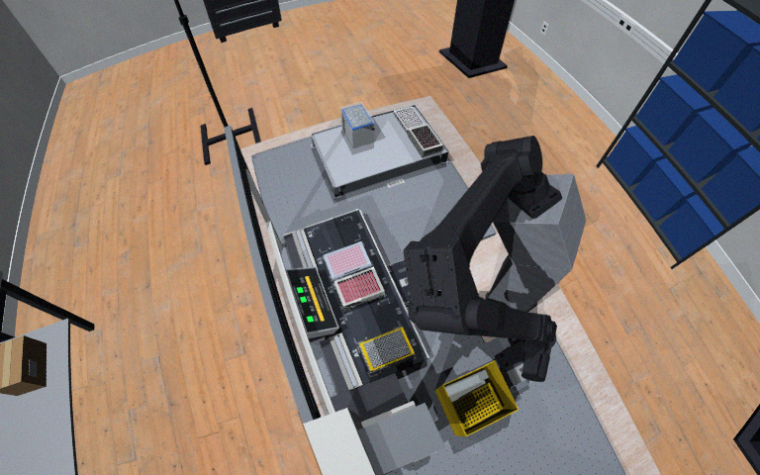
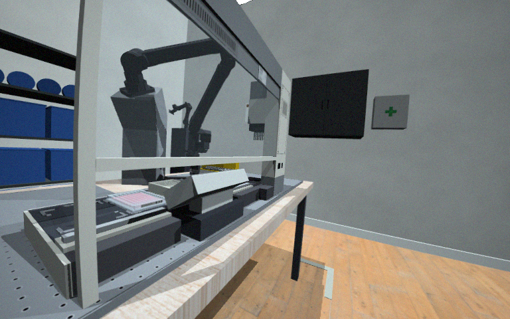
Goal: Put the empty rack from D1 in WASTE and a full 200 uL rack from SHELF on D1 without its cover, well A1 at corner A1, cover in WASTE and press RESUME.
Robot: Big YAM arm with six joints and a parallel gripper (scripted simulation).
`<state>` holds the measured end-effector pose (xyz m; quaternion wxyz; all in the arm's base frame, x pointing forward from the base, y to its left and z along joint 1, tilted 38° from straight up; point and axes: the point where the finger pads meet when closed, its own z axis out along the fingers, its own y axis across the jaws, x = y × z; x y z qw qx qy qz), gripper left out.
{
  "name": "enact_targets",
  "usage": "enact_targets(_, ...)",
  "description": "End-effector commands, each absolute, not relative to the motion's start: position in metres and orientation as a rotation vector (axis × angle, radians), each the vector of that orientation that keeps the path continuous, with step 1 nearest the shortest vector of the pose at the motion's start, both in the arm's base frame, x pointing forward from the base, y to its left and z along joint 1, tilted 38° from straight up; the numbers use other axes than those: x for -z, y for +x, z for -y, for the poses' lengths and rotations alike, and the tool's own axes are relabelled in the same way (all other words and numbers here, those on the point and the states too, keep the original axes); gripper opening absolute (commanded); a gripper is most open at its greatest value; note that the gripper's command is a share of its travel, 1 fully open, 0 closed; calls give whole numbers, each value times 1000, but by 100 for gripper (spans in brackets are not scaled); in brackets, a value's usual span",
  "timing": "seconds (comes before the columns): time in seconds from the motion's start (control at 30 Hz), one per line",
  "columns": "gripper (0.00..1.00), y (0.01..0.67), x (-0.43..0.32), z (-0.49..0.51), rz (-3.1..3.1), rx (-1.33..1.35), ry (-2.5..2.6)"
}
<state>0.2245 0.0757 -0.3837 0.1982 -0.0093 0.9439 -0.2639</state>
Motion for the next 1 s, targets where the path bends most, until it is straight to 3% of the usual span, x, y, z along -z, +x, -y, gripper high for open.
enact_targets(0.0,0,220,387,-83,-2644,727,-43)
enact_targets(0.97,0,221,392,-90,-2643,725,-43)
